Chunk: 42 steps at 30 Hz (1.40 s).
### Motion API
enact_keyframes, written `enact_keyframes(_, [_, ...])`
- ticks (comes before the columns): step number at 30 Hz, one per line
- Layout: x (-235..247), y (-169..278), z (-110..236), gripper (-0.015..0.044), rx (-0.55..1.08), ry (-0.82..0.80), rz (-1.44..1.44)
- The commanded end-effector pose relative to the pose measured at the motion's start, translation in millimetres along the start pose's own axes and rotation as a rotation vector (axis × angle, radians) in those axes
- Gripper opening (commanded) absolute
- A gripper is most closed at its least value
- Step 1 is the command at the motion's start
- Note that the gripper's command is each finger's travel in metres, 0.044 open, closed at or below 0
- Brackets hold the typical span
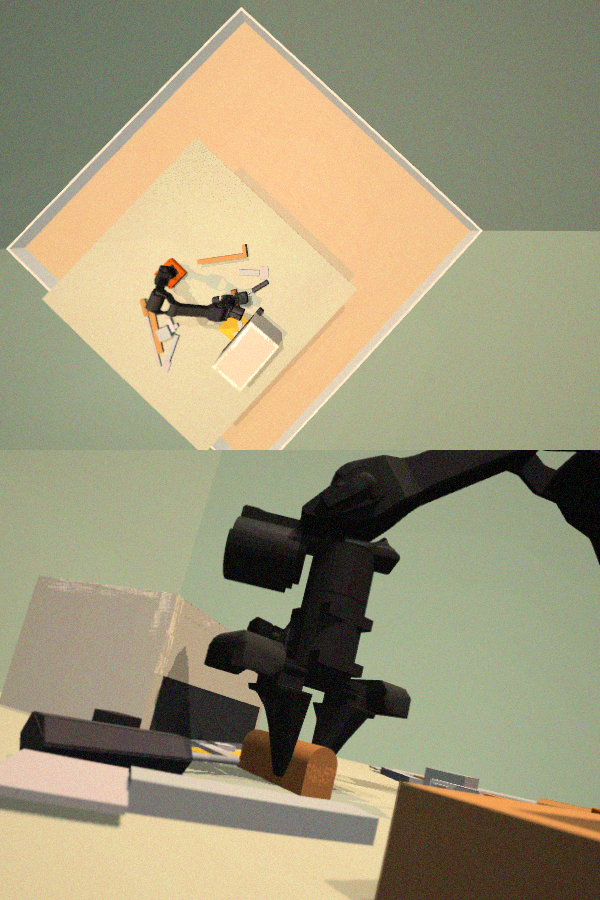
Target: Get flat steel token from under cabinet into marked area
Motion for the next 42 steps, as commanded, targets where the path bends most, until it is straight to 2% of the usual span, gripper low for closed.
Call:
enact_keyframes(1, [-0.8, 8.8, -1.1, 0.0000, -0.001, 0.003, -0.003])
enact_keyframes(42, [-0.5, 86.2, -1.6, 0.0000, 0.007, 0.003, -0.003])
Point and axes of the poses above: the point midway between the two fingers, 35 mm back from their tips, its own z axis back along the fingers, its own x axis across the jaws, y = z × x, the point moved 2 cm from there along z, back along the fingers, and after that the axes turned 4 degrees about -z, right-handed, at the moved point
